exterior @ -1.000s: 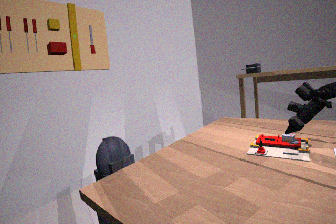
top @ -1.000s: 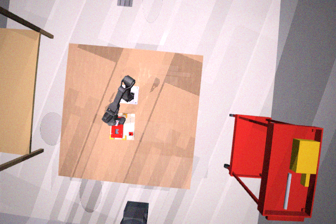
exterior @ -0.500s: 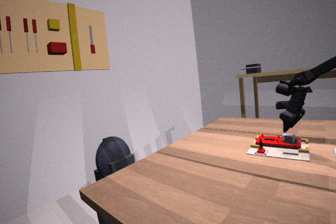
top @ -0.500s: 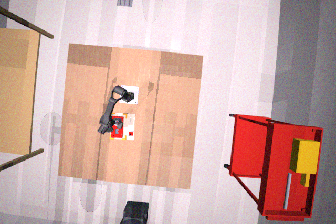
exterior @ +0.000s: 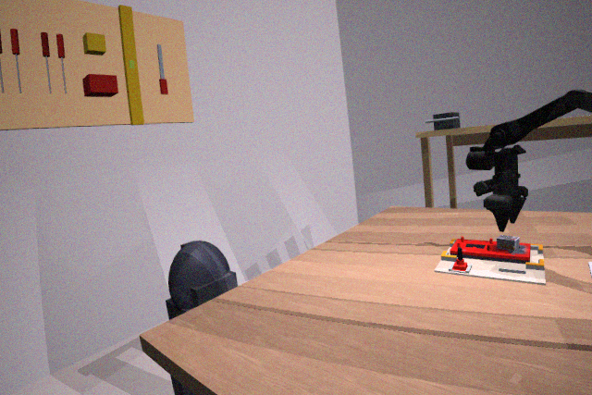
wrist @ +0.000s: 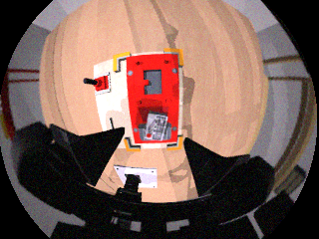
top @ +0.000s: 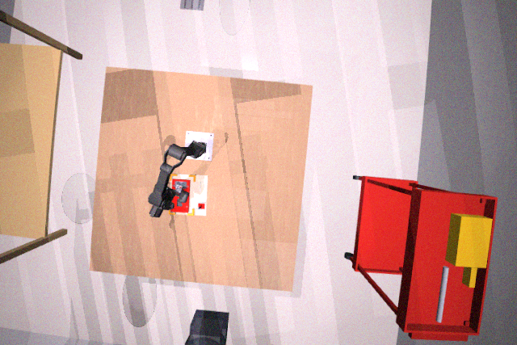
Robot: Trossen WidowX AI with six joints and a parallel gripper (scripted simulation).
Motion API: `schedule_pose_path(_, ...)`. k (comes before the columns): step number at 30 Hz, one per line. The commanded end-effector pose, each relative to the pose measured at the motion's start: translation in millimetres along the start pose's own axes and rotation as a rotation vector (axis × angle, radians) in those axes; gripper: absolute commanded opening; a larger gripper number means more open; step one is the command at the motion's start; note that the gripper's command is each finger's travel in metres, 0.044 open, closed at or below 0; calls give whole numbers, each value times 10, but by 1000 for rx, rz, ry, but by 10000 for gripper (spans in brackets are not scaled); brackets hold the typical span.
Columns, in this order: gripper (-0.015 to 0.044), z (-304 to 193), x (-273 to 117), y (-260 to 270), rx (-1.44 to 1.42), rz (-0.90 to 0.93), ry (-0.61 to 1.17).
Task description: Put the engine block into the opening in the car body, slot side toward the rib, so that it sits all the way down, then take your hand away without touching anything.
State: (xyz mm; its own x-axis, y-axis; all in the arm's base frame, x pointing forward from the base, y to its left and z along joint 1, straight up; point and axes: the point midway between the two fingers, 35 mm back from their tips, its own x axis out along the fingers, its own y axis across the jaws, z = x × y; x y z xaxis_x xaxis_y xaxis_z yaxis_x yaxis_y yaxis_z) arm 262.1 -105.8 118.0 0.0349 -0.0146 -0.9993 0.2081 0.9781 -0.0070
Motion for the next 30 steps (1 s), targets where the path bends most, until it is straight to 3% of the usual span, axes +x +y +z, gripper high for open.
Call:
schedule_pose_path(1, 440, -9, 122, -5, 3, -4, 11)
schedule_pose_path(24, 440, -13, 404, -5, 3, -4, 11)
schedule_pose_path(30, 282, -13, 404, -5, 3, -4, 11)
